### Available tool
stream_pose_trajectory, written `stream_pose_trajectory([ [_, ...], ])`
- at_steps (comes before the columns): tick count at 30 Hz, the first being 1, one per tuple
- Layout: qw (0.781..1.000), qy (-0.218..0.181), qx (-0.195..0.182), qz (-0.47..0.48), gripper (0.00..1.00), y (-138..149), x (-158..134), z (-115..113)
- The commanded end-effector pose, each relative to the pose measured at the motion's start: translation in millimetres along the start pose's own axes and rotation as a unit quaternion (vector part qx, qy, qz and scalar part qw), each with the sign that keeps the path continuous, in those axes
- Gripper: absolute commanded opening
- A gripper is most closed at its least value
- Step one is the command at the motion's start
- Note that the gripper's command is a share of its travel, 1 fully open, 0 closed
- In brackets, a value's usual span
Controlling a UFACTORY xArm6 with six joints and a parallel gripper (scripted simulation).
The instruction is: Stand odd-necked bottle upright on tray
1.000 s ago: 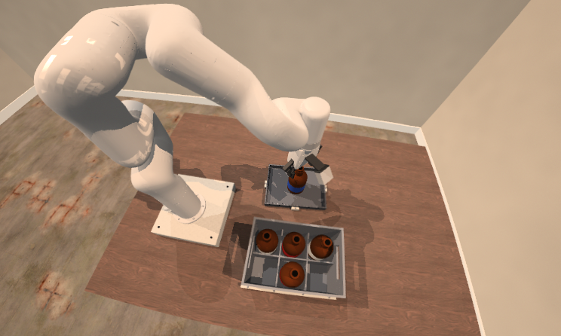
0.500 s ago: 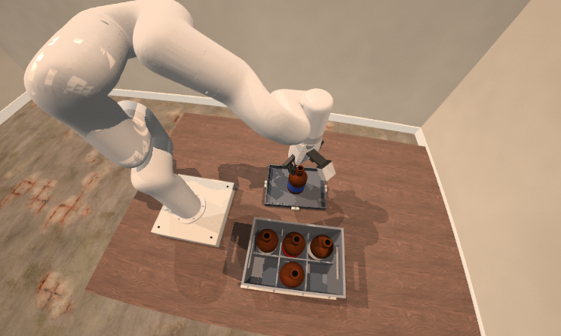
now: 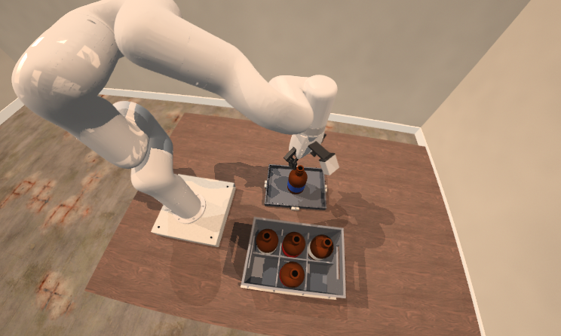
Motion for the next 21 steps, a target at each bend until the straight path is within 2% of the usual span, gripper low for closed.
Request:
stream_pose_trajectory([
  [1, 1.0, 0.001, 0.002, 0.0, 1.0, -0.9, 0.3, -5.5],
  [11, 1.0, 0.001, 0.002, 0.0, 1.0, -0.9, 0.3, -21.9],
  [21, 1.0, 0.001, 0.002, 0.0, 1.0, -0.8, 0.3, -25.8],
])
Point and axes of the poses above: the point where the finger pads meet when closed, its own z axis out along the fingers, its own y axis across the jaws, x = y × z, the point moved 3 cm from there along -z, back along the fingers, and after that the axes turned 2 degrees about z, right-handed, at the moved point
